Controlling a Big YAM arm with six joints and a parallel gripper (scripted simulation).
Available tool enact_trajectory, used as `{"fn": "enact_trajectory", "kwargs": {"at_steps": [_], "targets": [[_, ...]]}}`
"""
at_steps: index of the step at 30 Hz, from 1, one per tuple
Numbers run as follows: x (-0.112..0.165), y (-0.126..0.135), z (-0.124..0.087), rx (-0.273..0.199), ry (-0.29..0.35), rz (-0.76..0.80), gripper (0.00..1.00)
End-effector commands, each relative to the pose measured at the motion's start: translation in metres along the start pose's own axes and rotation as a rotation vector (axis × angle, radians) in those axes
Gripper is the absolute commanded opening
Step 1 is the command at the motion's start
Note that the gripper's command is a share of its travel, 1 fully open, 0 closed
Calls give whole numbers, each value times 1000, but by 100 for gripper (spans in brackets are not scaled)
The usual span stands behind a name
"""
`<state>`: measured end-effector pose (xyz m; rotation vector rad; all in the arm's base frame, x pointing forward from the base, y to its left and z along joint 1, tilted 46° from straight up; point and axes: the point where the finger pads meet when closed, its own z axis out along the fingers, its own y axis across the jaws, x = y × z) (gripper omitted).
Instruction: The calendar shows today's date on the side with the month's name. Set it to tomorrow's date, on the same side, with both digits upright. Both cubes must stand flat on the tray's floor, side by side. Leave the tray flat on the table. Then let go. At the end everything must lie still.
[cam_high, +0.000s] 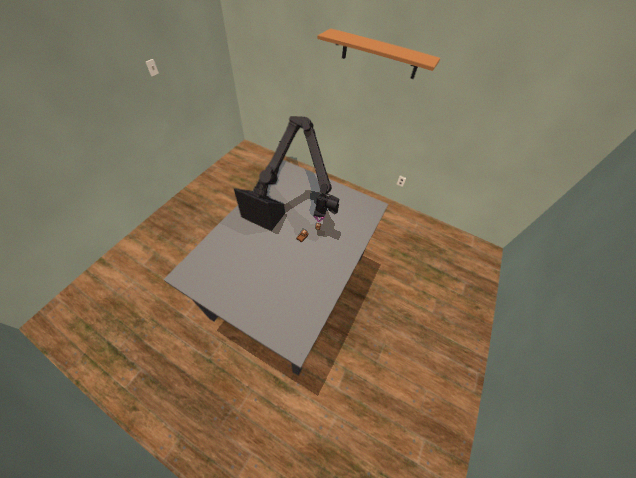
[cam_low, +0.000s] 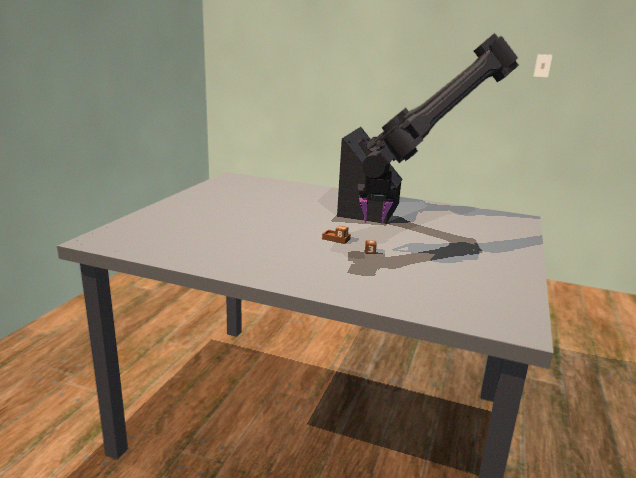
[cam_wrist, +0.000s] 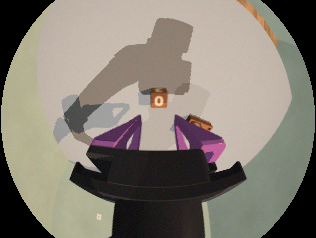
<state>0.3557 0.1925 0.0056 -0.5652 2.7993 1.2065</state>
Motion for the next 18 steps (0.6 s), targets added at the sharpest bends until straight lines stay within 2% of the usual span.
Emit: {"fn": "enact_trajectory", "kwargs": {"at_steps": [1,15,18], "targets": [[3,-8,-8,1,-12,24,45],[1,-10,-6,3,-21,24,45],[1,-7,0,1,-11,22,45]]}}
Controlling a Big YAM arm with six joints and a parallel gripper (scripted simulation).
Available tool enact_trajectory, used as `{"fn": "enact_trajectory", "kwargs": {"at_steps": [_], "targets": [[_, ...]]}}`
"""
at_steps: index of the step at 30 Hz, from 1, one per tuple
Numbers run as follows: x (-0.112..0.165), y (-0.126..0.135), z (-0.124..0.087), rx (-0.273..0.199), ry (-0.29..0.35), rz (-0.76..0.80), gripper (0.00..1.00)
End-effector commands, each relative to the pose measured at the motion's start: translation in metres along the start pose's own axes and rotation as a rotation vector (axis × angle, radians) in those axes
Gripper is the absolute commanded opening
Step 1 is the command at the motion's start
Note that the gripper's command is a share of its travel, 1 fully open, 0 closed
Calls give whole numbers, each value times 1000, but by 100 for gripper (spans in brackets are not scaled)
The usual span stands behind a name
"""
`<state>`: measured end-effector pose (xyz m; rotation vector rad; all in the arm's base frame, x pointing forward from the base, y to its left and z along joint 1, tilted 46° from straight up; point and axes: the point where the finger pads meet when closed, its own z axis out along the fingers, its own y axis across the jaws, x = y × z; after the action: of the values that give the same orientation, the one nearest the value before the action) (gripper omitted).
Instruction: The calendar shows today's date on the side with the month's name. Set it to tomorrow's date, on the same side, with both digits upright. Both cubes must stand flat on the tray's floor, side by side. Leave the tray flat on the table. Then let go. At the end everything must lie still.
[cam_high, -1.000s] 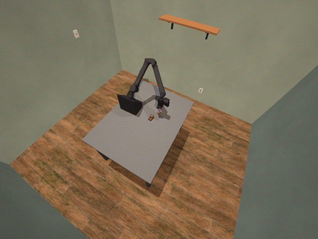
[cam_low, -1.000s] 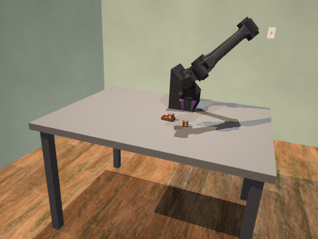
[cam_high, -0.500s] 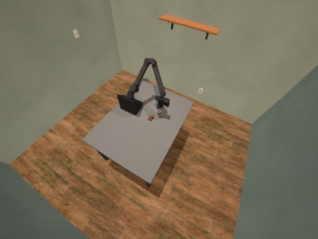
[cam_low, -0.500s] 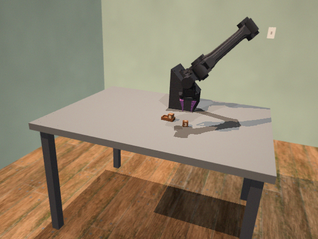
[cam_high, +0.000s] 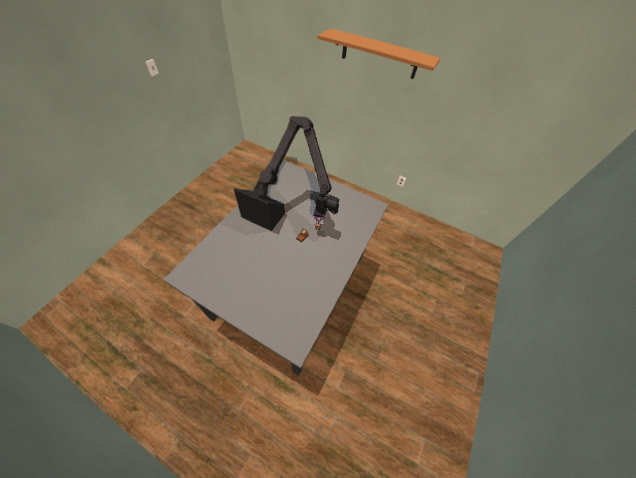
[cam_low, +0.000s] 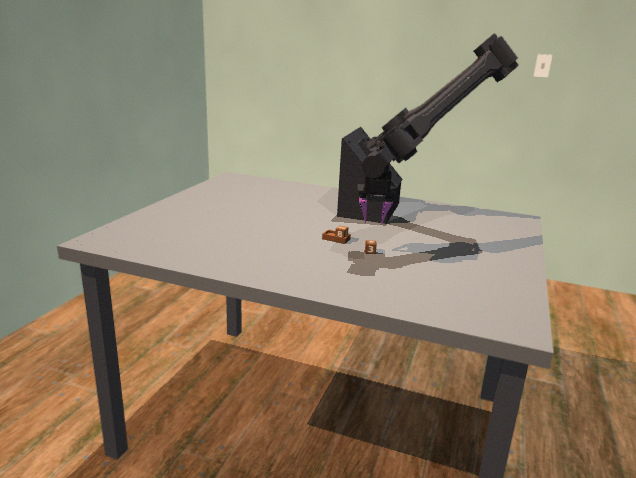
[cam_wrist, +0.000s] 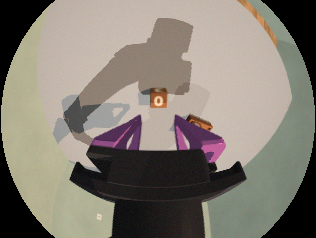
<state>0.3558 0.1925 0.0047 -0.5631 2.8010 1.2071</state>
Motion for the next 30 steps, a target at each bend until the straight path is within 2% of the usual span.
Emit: {"fn": "enact_trajectory", "kwargs": {"at_steps": [1,11,14,17,30], "targets": [[2,-4,2,-1,-6,16,45],[4,-1,17,-2,5,7,45],[-1,5,12,0,-12,-10,45],[4,-1,23,-2,5,8,45],[4,-1,40,-1,6,8,45]]}}
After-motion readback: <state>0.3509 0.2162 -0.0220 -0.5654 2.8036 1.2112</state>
